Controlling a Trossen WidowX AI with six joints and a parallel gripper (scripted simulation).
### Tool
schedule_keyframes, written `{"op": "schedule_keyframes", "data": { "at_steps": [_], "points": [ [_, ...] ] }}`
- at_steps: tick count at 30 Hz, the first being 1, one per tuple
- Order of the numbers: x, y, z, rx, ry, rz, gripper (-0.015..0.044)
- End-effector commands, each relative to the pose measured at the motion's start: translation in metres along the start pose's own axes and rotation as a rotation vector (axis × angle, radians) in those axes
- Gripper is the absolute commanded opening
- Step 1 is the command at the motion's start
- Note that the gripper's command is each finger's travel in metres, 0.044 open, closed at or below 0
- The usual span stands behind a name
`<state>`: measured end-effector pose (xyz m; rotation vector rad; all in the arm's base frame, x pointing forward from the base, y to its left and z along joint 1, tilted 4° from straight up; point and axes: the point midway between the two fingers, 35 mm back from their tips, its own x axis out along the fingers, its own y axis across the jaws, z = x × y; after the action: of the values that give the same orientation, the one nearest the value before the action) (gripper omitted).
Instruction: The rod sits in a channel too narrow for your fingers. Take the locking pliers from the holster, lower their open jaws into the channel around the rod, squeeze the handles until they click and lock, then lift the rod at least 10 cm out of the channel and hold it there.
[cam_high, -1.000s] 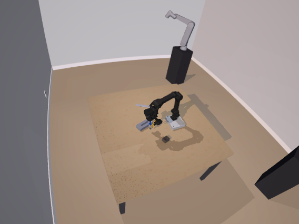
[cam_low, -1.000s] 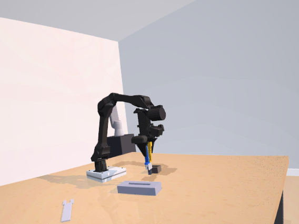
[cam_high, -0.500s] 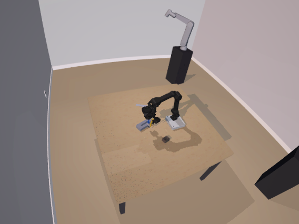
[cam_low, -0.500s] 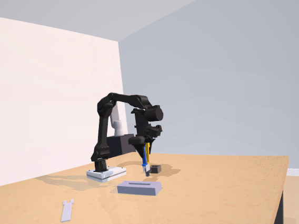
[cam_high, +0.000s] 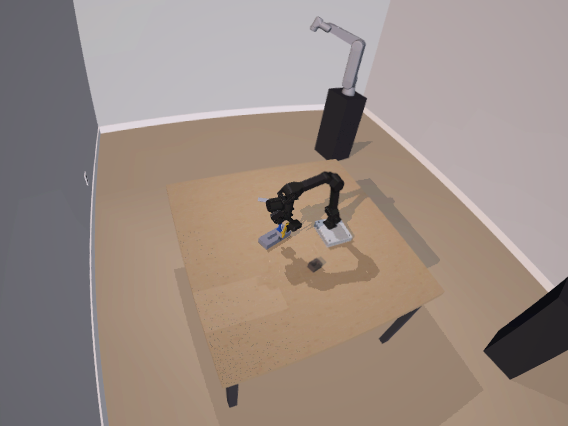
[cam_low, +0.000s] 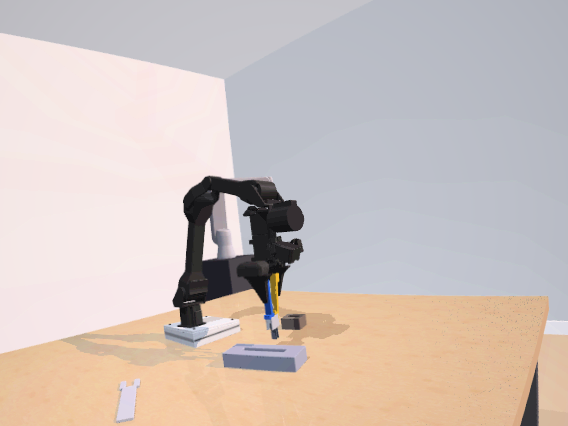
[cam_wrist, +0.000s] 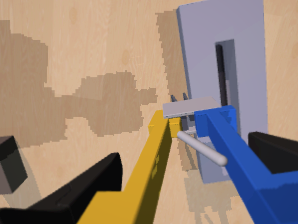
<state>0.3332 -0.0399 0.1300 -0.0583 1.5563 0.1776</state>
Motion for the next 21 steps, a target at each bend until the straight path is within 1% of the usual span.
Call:
{"op": "schedule_keyframes", "data": {
  "at_steps": [1,21],
  "points": [
    [-0.002,-0.009,-0.001,-0.004,-0.003,-0.004,0.0321],
    [-0.002,-0.043,-0.008,-0.01,-0.002,-0.004,0.0321]
  ]
}}
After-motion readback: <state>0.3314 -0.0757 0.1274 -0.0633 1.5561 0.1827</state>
